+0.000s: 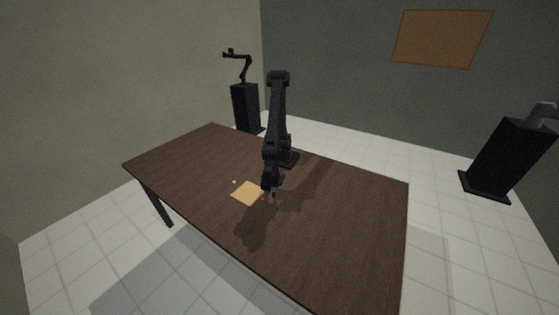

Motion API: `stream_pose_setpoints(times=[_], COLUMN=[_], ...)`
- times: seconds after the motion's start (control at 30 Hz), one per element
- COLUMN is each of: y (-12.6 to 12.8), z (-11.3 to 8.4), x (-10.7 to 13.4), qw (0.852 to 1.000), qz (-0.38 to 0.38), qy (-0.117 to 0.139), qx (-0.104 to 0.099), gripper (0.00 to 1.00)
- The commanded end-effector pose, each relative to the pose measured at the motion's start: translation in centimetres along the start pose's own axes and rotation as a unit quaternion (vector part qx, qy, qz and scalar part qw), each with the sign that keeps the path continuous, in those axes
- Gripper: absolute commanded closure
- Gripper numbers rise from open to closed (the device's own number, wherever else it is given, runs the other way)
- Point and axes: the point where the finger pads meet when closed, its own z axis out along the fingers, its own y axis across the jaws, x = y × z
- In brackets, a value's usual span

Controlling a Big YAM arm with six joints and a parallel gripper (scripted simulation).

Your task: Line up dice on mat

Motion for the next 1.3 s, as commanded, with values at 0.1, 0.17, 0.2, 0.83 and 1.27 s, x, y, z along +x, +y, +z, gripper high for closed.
stream_pose_setpoints(times=[0.1, 0.17, 0.2, 0.83, 1.27], y=[-0.21, -0.21, -0.21, -0.21, -0.15], z=[-0.26, -0.26, -0.26, -0.26, -0.79], x=[-0.37, -0.37, -0.37, -0.37, -0.77], qw=[1.0, 1.0, 1.0, 1.0, 1.0], qz=[0.0, 0.0, 0.0, 0.0, 0.001], qy=[-0.01, -0.01, -0.01, -0.01, -0.019], qx=[-0.001, -0.001, -0.001, -0.001, -0.002], gripper=[0.7, 0.7, 0.7, 0.7, 0.7])
